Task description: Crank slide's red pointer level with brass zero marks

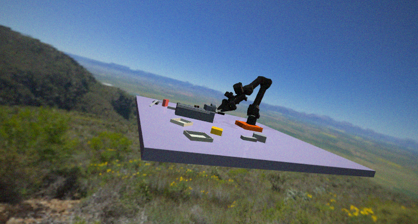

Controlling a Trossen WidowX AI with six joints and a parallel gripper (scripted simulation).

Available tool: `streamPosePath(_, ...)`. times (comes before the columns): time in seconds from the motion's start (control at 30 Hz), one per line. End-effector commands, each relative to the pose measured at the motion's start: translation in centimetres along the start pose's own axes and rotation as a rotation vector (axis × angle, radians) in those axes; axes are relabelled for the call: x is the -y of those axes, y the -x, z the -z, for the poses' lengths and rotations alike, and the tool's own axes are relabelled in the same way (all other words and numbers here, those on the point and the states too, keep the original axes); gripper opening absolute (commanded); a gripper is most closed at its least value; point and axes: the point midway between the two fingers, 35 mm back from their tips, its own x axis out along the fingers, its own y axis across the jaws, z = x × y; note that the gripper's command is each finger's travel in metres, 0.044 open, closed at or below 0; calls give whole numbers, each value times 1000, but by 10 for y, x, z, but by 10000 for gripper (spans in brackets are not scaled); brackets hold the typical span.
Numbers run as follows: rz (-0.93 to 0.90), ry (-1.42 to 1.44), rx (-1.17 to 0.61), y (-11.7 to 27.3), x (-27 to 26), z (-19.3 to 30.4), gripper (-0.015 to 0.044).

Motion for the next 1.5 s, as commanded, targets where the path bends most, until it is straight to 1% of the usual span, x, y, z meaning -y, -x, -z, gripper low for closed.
streamPosePath(0.0,3,-1,-7,-5,1,7,440)
streamPosePath(0.77,3,-1,-7,-27,2,32,440)
streamPosePath(1.3,3,-1,-7,-27,2,32,20)
streamPosePath(1.33,3,-1,-7,-27,2,32,0)
streamPosePath(1.47,3,-1,-7,-27,2,32,0)
